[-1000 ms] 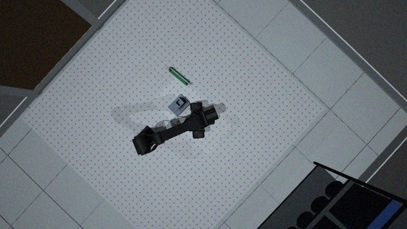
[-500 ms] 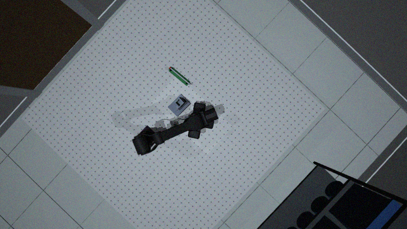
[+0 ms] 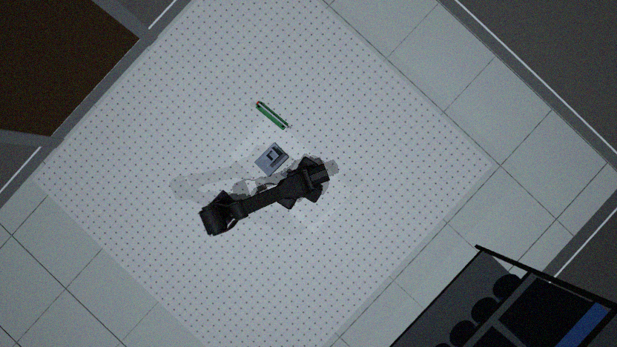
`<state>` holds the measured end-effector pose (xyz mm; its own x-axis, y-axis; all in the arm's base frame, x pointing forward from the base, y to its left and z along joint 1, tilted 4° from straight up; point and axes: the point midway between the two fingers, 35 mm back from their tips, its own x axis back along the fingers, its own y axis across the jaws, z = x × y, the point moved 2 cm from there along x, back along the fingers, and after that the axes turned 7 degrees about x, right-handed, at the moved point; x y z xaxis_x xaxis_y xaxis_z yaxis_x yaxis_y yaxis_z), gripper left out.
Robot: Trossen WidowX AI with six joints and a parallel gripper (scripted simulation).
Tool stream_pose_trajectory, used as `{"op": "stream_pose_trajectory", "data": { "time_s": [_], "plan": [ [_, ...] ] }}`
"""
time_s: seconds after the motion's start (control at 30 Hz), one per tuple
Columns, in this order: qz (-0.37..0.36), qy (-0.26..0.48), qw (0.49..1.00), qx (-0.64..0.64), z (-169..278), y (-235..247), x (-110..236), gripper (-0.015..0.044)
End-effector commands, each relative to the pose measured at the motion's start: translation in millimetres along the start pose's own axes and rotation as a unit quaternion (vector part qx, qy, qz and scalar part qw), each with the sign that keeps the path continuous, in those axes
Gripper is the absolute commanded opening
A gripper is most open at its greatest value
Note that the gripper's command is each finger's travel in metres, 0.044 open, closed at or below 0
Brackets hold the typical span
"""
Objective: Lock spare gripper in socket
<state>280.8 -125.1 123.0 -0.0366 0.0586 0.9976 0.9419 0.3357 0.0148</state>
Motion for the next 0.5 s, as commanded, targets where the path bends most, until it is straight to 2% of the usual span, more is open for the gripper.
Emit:
{"op": "stream_pose_trajectory", "data": {
  "time_s": [0.0, 0.47],
  "plan": [
    [-0.006, -0.005, 0.999, -0.049, 0.6, -0.4, 4.3, 0.0000],
    [-0.008, -0.004, 0.976, -0.220, 3.2, -2.6, 5.2, 0.0000]
  ]
}}
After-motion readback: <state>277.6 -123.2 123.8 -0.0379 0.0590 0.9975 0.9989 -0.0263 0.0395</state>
